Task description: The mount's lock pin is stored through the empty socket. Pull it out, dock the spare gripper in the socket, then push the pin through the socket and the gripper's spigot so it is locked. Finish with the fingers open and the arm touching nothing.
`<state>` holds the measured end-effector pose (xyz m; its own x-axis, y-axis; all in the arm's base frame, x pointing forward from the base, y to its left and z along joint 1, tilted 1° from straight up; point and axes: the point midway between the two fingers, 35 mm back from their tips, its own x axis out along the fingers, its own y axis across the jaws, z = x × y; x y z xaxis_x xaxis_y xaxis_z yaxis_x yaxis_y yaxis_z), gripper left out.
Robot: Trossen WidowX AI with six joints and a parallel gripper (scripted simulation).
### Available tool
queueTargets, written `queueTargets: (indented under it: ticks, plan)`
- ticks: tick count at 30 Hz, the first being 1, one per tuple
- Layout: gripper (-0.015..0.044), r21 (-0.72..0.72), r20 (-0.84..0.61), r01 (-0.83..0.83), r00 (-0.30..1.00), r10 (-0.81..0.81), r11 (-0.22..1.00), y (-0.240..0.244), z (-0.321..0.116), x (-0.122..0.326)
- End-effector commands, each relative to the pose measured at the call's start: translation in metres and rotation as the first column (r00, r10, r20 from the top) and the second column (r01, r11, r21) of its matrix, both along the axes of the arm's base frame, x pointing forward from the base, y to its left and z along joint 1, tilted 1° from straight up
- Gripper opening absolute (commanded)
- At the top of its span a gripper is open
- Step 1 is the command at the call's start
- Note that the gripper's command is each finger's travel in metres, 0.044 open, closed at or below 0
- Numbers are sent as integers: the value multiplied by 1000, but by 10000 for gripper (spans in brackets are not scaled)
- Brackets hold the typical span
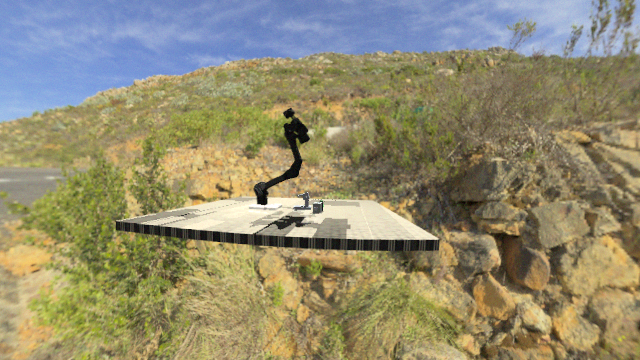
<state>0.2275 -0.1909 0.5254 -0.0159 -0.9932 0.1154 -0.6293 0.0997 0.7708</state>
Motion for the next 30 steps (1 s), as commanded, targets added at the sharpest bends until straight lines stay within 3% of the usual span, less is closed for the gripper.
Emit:
queueTargets:
  ticks: [1, 4, 11, 17, 23, 30]
  plan:
    - [374, -4, 7, 0, 1000, 0, 1000, -1, 1, -2]
    - [300, -58, 106, 9, 994, -3, 998, -8, 21, -28]
    - [300, -211, 385, 176, 919, -84, 961, -17, 71, -117]
    - [300, -349, 577, 356, 810, -101, 867, 4, 106, -199]
    - [300, -471, 714, 541, 698, -59, 696, 53, 130, -273]
    - [300, -568, 796, 720, 604, 44, 398, 141, 143, -339]
